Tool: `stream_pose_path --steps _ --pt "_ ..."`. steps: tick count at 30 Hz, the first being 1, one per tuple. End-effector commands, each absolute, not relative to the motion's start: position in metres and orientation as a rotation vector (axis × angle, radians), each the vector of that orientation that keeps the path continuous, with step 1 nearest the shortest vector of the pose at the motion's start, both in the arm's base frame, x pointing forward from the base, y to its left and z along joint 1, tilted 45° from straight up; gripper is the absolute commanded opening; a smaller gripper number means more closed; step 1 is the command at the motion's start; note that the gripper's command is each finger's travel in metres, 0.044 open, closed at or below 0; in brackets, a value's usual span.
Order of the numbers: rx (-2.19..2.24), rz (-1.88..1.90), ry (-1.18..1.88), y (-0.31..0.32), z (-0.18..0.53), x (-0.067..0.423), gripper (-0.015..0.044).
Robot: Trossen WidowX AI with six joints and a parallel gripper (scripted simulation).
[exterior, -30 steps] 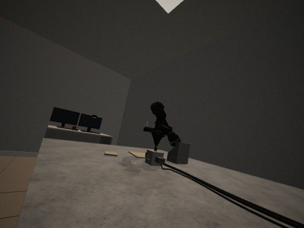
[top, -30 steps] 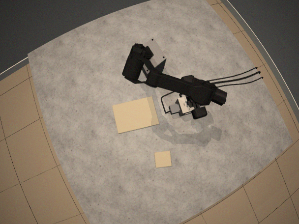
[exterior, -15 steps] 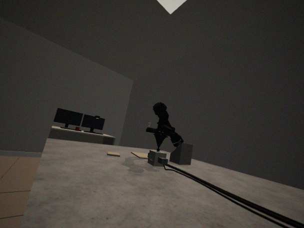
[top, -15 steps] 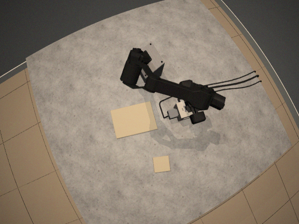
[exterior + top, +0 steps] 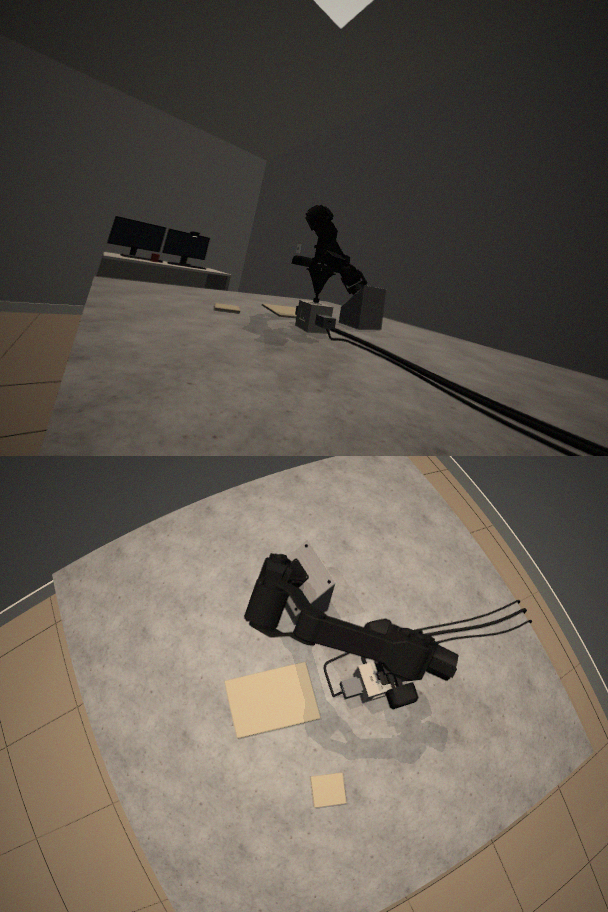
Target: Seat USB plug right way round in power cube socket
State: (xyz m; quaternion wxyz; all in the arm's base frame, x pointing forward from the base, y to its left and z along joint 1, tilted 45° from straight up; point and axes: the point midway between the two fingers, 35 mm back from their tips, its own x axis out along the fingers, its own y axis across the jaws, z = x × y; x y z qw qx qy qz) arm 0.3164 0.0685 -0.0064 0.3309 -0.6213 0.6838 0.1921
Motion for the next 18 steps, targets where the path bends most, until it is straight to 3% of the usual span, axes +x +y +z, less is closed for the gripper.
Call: stream_pose_path --steps 1,18 --pt "-1.630 0.505 1.789 0.0675 -0.0074 0.3163 0.0000" --pt "-1.630 0.505 1.789 0.0660 -0.0088 0.3163 0.0000"
